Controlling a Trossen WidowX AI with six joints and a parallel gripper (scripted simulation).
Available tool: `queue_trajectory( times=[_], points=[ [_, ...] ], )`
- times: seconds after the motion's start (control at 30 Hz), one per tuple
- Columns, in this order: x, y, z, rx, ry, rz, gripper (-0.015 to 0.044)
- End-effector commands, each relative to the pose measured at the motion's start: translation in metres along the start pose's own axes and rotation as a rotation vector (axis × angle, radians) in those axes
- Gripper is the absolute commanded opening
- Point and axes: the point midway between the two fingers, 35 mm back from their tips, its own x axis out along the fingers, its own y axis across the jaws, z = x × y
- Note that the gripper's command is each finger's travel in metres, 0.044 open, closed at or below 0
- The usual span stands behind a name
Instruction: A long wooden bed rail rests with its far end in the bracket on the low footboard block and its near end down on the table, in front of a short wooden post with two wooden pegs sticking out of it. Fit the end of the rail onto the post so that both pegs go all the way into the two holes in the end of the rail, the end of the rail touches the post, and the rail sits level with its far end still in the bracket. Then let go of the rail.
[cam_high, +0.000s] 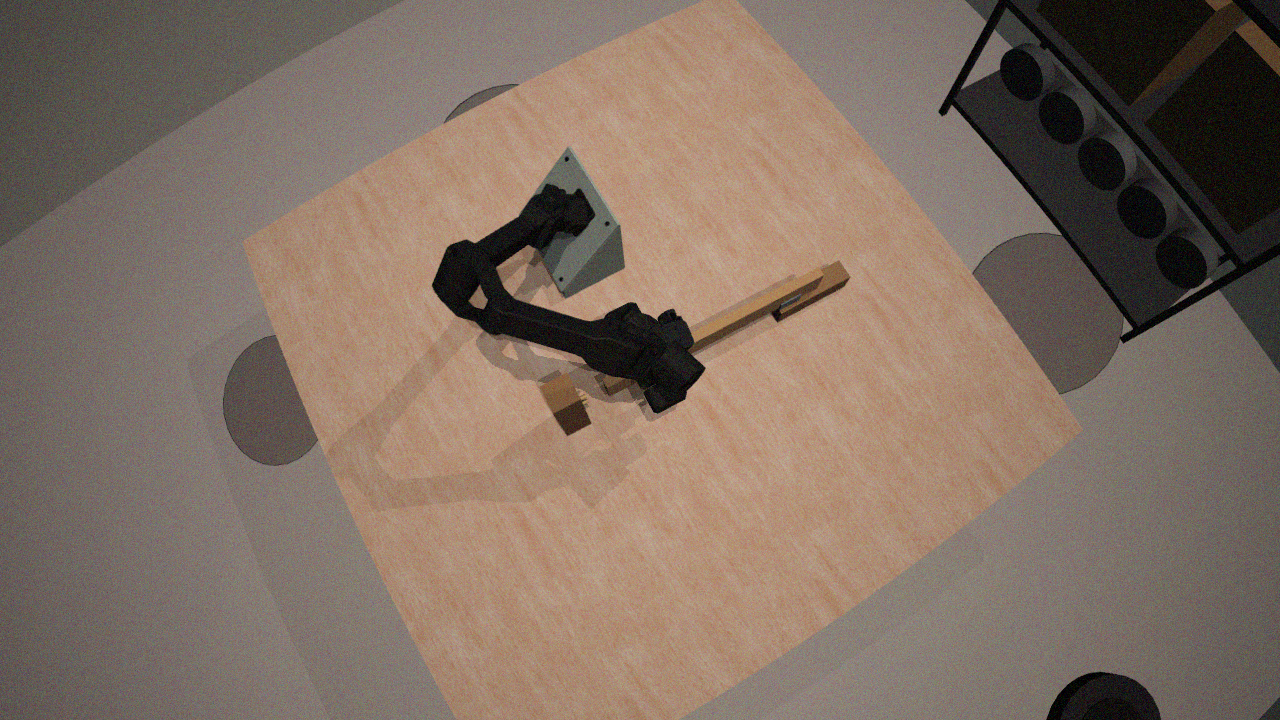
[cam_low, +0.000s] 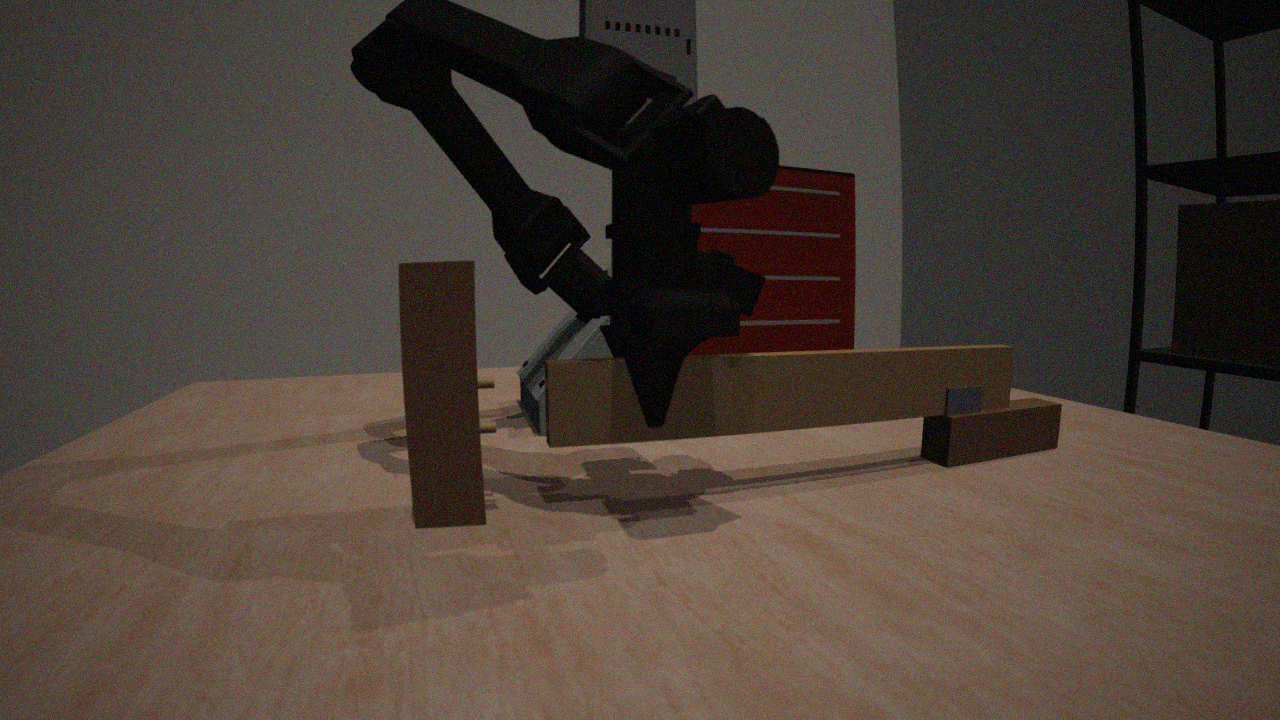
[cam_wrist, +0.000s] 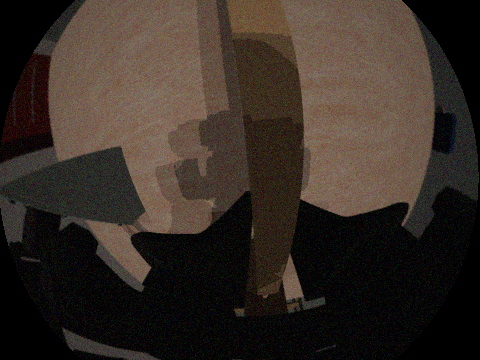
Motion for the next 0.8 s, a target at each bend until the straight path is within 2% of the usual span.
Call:
queue_trajectory(
  times=[0.0, 0.77],
  points=[
    [-0.0016, -0.0007, -0.0007, -0.004, -0.002, -0.007, 0.0],
    [-0.0035, -0.0006, -0.0078, -0.004, -0.002, -0.006, 0.0]
  ],
)
